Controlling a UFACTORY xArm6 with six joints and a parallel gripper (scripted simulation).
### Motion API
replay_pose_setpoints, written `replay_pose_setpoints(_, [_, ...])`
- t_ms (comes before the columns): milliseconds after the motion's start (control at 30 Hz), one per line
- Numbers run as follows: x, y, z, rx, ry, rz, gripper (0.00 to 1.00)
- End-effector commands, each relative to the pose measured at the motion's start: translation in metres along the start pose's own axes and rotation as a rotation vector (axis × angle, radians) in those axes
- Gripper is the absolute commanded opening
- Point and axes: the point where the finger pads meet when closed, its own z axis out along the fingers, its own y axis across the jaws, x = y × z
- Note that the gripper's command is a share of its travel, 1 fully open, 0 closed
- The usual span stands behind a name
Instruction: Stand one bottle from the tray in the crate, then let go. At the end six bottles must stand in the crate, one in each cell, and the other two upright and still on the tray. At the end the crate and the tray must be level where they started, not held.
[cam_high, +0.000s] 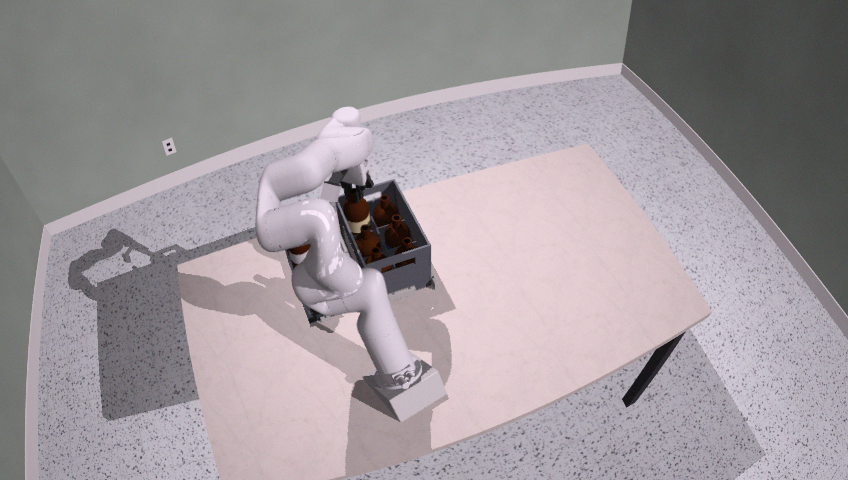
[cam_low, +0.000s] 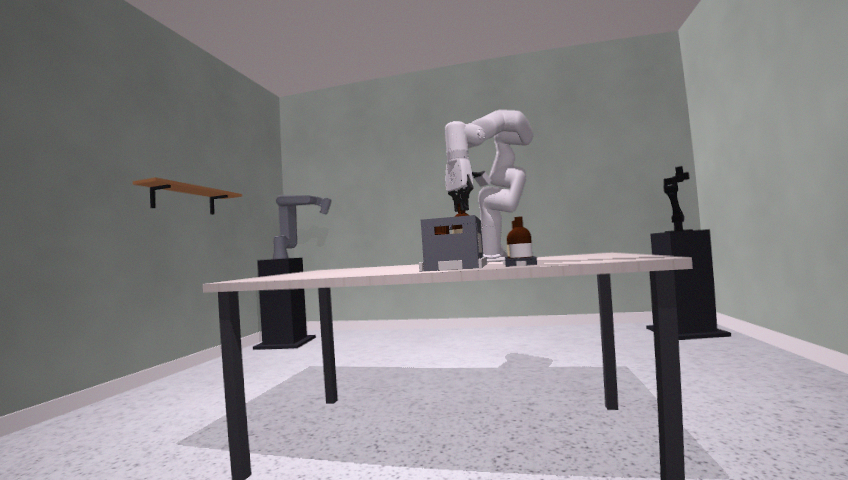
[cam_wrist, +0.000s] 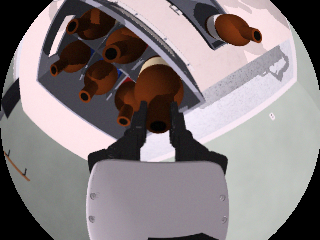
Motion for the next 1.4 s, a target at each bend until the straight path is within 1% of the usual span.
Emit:
replay_pose_setpoints(0, [-0.001, 0.001, -0.001, -0.002, -0.004, -0.001, 0.00])
replay_pose_setpoints(400, [-0.001, 0.001, 0.004, -0.002, -0.004, -0.001, 0.00])
replay_pose_setpoints(1367, [-0.001, 0.001, 0.031, -0.002, -0.004, -0.001, 0.00])
